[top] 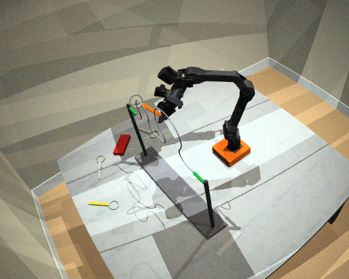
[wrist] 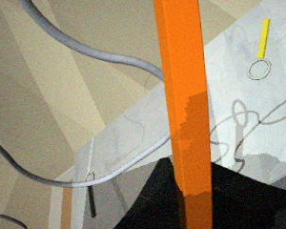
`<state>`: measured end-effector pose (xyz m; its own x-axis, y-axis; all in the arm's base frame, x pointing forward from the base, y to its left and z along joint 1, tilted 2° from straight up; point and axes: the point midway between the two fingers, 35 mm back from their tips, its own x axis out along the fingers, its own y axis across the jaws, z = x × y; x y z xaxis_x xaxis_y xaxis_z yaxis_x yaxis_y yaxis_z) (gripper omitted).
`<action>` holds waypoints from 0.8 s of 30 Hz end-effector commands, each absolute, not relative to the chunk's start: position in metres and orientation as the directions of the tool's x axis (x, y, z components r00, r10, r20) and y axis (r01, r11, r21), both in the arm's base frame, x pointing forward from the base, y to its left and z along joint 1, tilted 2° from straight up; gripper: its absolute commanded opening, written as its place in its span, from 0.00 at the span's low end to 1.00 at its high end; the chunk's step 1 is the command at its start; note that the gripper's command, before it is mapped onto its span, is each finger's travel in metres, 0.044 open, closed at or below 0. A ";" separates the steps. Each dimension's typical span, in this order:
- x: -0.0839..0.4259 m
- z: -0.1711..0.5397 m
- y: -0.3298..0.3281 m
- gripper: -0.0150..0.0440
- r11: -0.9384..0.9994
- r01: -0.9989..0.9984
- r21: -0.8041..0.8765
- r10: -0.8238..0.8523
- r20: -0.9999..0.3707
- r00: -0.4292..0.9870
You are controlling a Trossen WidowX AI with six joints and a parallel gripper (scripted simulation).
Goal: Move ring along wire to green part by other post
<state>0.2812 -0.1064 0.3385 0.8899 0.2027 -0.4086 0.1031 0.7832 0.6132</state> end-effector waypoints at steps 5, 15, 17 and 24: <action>0.280 0.334 -0.115 0.00 0.883 0.115 0.455 0.121 -0.458 0.880; 0.279 0.329 -0.126 0.00 0.958 0.126 0.258 0.019 -0.493 0.870; 0.279 0.328 -0.129 0.00 0.968 0.128 0.217 -0.003 -0.498 0.867; 0.278 0.327 -0.137 0.00 0.989 0.132 0.071 -0.078 -0.505 0.860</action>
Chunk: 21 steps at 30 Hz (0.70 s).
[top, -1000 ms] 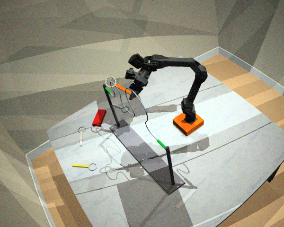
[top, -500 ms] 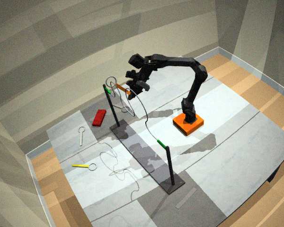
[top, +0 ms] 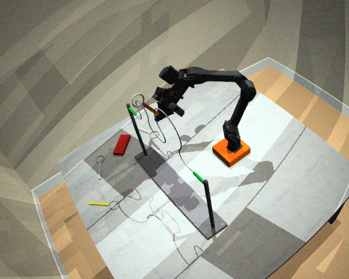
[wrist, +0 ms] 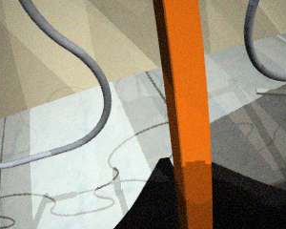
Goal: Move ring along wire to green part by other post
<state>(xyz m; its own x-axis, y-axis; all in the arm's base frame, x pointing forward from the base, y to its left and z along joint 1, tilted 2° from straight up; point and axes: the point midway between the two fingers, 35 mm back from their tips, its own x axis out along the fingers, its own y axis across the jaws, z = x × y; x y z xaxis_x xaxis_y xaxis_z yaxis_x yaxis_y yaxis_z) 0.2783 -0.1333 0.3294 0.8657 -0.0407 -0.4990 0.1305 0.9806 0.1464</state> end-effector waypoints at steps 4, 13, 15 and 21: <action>0.277 0.327 -0.142 0.00 0.991 0.133 -0.013 -0.122 -0.504 0.855; 0.276 0.327 -0.153 0.00 0.970 0.133 -0.202 -0.218 -0.487 0.846; 0.276 0.328 -0.156 0.00 0.961 0.133 -0.243 -0.238 -0.481 0.844; 0.275 0.330 -0.163 0.00 0.922 0.130 -0.364 -0.299 -0.457 0.838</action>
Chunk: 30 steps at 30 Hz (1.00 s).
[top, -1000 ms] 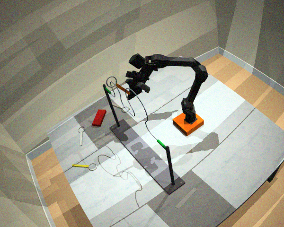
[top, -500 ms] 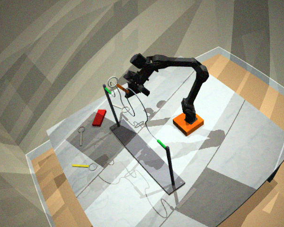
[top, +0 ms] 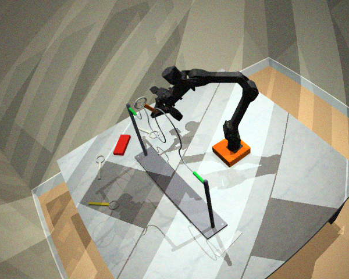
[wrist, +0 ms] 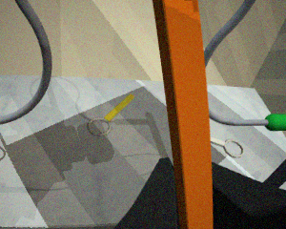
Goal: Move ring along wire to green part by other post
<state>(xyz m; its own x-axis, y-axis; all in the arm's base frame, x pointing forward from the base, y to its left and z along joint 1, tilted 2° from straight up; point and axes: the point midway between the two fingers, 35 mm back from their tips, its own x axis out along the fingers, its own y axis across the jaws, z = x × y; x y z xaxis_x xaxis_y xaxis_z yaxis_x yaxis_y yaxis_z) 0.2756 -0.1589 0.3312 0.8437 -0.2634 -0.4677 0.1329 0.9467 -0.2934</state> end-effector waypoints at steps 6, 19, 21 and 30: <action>0.274 0.333 -0.170 0.00 0.869 0.126 -0.479 -0.355 -0.426 0.832; 0.273 0.342 -0.183 0.00 0.707 0.111 -0.699 -0.460 -0.335 0.822; 0.273 0.344 -0.185 0.00 0.677 0.108 -0.728 -0.474 -0.319 0.821; 0.272 0.353 -0.192 0.00 0.528 0.093 -0.844 -0.526 -0.239 0.816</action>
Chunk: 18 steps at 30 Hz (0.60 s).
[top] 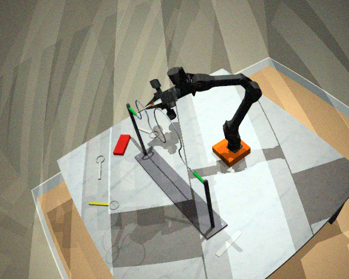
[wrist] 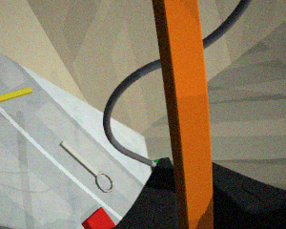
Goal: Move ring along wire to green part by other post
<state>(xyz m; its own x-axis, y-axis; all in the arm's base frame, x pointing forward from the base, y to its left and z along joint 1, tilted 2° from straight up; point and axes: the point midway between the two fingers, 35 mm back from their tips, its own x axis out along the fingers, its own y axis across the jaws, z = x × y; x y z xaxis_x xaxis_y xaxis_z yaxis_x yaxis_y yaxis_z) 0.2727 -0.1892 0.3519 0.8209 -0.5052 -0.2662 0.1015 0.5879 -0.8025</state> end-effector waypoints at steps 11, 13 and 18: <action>0.271 0.365 -0.198 0.00 0.321 0.072 -0.944 -0.568 -0.131 0.813; 0.271 0.367 -0.199 0.00 0.281 0.068 -0.957 -0.573 -0.110 0.812; 0.271 0.373 -0.201 0.00 0.180 0.058 -0.982 -0.581 -0.059 0.812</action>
<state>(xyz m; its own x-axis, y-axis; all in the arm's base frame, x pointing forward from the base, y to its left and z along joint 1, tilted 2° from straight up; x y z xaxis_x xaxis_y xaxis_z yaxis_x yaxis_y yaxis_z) 0.2716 -0.1992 0.3721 0.8155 -0.5718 -0.0892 0.0692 0.2494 -0.9659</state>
